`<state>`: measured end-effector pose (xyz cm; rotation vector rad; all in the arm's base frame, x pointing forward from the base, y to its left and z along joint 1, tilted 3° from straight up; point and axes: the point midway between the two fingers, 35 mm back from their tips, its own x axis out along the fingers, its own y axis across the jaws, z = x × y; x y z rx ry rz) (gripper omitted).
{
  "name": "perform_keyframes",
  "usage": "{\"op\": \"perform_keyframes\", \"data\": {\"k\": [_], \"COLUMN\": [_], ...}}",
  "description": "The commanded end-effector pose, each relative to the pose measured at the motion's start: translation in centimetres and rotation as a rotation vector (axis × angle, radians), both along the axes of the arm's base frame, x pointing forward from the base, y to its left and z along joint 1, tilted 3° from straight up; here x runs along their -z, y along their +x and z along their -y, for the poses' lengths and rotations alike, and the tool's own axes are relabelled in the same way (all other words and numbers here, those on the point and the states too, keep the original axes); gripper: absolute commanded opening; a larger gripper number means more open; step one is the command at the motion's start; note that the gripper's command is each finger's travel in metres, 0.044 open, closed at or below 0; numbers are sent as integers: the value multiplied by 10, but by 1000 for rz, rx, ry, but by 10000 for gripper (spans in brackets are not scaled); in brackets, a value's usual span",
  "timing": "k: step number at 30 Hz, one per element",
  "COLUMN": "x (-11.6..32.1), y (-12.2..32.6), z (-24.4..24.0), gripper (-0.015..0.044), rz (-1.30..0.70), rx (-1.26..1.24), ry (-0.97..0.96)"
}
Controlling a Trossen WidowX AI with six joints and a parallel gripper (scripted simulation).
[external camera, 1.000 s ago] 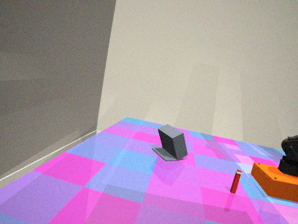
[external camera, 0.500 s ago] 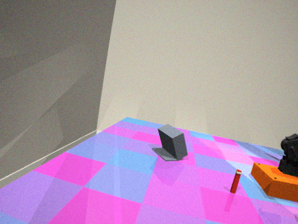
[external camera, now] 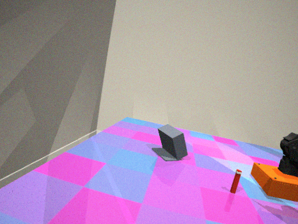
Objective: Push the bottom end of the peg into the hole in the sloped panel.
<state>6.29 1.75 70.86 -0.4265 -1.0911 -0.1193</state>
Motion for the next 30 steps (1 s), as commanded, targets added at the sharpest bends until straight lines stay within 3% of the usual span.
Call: {"op": "perform_keyframes", "data": {"k": [1,14,30], "x": [20,84,242], "y": [57,173,284], "z": [-1,-27,-94], "gripper": [440,440,440], "rz": [-164,-513,-1155], "rx": [-89,-229,-402], "ry": [43,98,216]}}
